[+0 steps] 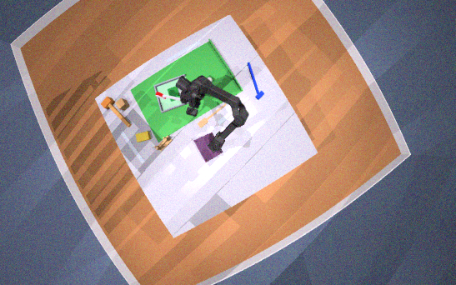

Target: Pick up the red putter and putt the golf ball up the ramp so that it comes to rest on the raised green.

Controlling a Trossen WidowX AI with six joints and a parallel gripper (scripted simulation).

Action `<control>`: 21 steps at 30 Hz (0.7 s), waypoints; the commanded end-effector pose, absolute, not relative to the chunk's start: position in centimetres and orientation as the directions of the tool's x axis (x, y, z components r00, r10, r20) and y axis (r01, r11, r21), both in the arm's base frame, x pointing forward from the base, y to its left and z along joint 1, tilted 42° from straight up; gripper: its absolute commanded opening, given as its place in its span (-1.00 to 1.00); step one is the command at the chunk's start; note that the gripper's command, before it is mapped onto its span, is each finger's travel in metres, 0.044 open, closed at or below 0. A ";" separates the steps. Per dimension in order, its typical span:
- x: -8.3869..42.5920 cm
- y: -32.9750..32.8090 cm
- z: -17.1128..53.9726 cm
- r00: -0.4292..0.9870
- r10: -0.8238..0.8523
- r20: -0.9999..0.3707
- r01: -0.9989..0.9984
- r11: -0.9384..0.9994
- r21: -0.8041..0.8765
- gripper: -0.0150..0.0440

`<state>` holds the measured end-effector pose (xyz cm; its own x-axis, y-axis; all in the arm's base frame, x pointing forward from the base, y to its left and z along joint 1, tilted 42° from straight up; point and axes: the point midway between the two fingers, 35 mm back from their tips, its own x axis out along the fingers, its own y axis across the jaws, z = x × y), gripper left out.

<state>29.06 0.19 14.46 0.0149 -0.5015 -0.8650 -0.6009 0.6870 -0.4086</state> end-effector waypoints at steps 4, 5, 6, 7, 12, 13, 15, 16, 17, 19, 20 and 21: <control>27.0 -3.9 18.2 0.030 -0.548 -0.836 -0.375 0.769 -0.517 -0.49; 26.7 -4.4 18.6 0.031 -0.554 -0.832 -0.343 0.776 -0.530 -0.49; 26.3 -4.9 19.1 0.031 -0.561 -0.827 -0.311 0.781 -0.541 -0.49; 25.9 -5.4 19.5 0.031 -0.568 -0.823 -0.278 0.786 -0.553 -0.49; 23.8 -7.8 21.7 0.029 -0.602 -0.798 -0.110 0.791 -0.601 -0.49; 23.3 -8.2 22.1 0.028 -0.609 -0.792 -0.076 0.789 -0.609 -0.49; 22.4 -9.0 23.0 0.024 -0.624 -0.781 -0.008 0.782 -0.624 -0.49; 21.9 -9.4 23.4 0.022 -0.631 -0.776 0.027 0.776 -0.630 -0.49; 21.3 -9.8 23.7 0.020 -0.638 -0.770 0.061 0.769 -0.636 -0.49; 20.3 -10.6 24.5 0.014 -0.652 -0.758 0.128 0.753 -0.645 -0.49; 19.7 -10.9 24.9 0.011 -0.659 -0.752 0.162 0.743 -0.649 -0.49; 19.2 -11.2 25.2 0.008 -0.665 -0.747 0.190 0.734 -0.652 -0.49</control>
